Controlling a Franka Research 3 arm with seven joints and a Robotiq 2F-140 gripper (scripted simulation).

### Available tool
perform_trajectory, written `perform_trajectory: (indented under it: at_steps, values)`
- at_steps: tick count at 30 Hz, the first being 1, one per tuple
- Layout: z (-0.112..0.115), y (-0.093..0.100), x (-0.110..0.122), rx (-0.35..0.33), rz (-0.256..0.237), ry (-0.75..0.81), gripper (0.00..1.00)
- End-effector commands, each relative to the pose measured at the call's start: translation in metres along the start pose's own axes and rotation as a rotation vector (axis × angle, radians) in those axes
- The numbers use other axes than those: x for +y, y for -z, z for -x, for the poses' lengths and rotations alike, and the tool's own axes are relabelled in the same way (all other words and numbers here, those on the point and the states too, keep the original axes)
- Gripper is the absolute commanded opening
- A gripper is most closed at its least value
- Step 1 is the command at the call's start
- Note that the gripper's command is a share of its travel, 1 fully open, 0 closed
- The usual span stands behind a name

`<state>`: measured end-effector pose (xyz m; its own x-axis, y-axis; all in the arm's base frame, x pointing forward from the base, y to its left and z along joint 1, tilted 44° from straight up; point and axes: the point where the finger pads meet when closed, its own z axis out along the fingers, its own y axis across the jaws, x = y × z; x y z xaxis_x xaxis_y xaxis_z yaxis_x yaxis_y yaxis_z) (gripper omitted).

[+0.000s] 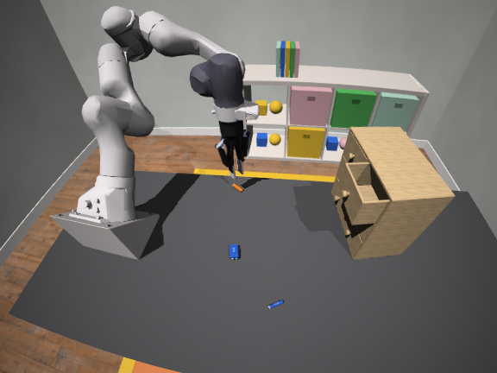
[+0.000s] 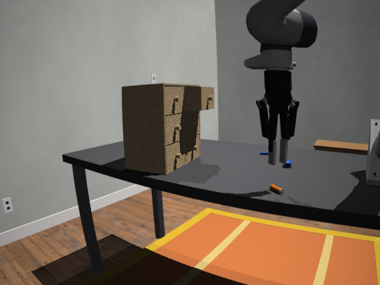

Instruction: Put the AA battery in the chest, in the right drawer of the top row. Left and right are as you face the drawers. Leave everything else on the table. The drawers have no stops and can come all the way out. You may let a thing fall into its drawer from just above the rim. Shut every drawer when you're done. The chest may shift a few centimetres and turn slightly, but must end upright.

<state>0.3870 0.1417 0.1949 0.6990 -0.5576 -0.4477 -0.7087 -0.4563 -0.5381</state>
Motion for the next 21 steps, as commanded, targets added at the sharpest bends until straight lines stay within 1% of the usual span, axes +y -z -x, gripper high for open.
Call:
perform_trajectory:
  at_steps: [1,21]
  values:
    - [0.0003,-0.0012,0.0001,0.007,-0.006,0.057,0.28]
    - [0.0037,-0.0050,0.0029,0.009,-0.003,0.096,0.28]
